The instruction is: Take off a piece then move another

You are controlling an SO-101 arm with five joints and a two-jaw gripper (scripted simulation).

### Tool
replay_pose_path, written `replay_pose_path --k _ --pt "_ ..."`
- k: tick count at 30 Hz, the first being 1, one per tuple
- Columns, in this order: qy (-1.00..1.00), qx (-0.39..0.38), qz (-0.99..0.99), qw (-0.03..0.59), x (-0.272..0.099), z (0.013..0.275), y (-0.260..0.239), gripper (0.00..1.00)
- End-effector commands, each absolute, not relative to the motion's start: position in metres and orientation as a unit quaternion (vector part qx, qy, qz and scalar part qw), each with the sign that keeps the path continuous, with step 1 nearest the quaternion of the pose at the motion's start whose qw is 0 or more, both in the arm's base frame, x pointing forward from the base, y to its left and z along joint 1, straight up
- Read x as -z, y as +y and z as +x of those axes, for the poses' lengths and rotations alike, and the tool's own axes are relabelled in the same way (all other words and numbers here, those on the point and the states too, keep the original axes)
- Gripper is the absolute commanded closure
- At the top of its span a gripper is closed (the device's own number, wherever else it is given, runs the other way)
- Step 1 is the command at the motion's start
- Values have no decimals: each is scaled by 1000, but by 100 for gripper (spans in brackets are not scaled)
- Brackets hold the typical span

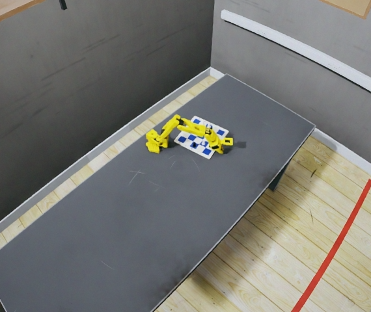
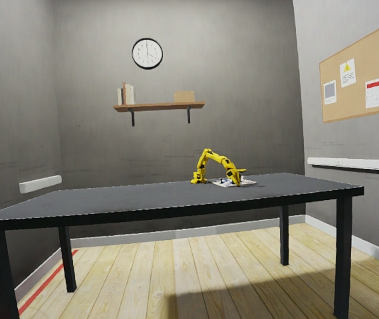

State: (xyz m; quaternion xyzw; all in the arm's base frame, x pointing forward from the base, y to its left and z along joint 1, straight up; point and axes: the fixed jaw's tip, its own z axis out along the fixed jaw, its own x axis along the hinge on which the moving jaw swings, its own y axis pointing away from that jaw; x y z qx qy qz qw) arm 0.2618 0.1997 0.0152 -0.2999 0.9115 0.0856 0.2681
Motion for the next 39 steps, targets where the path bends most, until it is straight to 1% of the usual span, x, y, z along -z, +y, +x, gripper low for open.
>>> replay_pose_path --k 1,7,22,39 --pt "914 -85 -298 262 -19 259 198 91" --pt "914 -85 -298 262 -26 259 198 91" --pt "914 -85 -298 262 -61 258 198 91" --pt "914 -85 -298 262 -77 257 197 91"
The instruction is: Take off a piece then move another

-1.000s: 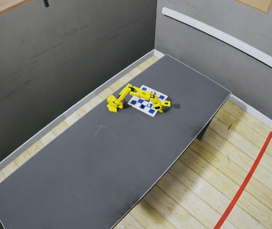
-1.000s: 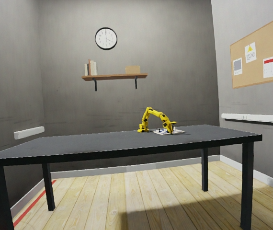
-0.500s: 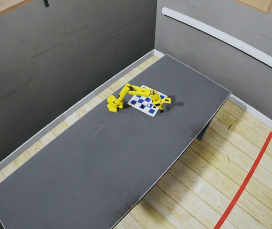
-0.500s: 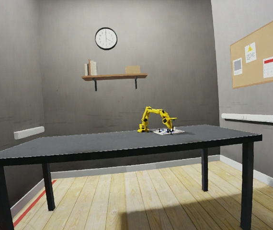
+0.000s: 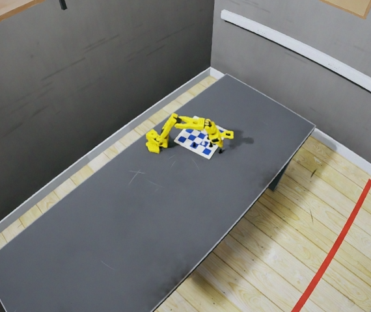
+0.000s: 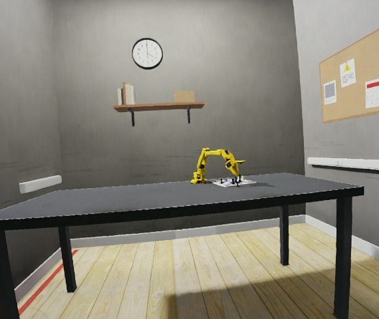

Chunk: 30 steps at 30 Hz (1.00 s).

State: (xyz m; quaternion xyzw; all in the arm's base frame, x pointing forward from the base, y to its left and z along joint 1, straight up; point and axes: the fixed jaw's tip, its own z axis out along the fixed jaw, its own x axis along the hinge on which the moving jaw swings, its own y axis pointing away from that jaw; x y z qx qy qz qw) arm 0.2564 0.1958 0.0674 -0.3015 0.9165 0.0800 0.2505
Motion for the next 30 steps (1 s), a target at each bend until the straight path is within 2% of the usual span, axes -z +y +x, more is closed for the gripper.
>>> replay_pose_path --k 1,10,17,19,24,30 --pt "914 -85 -298 262 -77 257 197 91" --pt "911 -88 -306 261 -81 248 198 91" --pt "898 -98 -345 255 -91 202 192 91" --pt "898 -98 -345 255 -91 202 192 91" --pt "887 -105 -372 251 -89 168 182 91" --pt "883 -108 -384 249 -85 154 177 91"
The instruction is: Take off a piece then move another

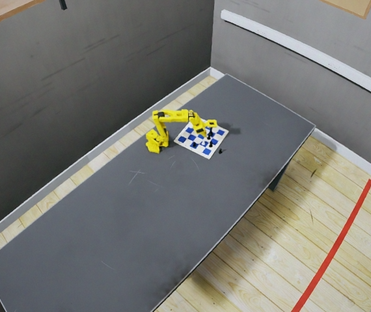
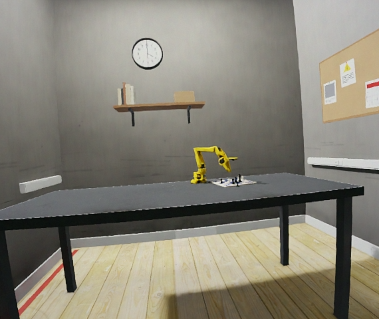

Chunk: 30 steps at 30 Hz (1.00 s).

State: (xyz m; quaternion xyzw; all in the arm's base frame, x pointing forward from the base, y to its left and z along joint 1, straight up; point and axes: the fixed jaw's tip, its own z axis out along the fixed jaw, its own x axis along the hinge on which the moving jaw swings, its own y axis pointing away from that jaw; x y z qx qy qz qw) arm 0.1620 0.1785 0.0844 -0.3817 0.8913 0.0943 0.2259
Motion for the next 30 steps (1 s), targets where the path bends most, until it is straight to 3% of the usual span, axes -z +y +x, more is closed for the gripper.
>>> replay_pose_path --k 1,30 --pt "883 -108 -384 249 -85 154 177 91" --pt "881 -109 -389 248 -79 150 175 91"
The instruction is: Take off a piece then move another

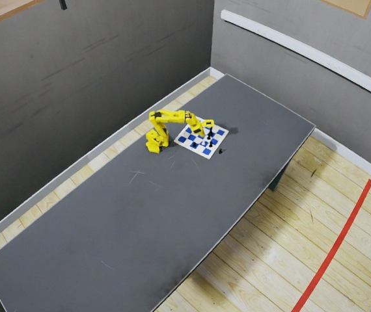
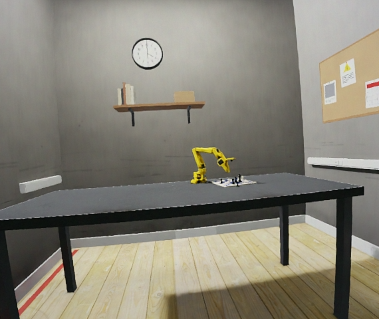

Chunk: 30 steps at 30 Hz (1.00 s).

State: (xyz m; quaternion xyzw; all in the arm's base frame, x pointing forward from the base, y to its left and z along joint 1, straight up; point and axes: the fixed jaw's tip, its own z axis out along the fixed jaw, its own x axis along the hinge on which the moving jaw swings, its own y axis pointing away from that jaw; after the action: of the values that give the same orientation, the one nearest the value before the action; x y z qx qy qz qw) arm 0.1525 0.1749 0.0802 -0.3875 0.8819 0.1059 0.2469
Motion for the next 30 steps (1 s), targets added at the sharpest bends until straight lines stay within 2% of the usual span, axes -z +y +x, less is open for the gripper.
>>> replay_pose_path --k 1,30 --pt "881 -109 -389 248 -79 150 175 91" --pt "881 -109 -389 247 -33 150 176 91"
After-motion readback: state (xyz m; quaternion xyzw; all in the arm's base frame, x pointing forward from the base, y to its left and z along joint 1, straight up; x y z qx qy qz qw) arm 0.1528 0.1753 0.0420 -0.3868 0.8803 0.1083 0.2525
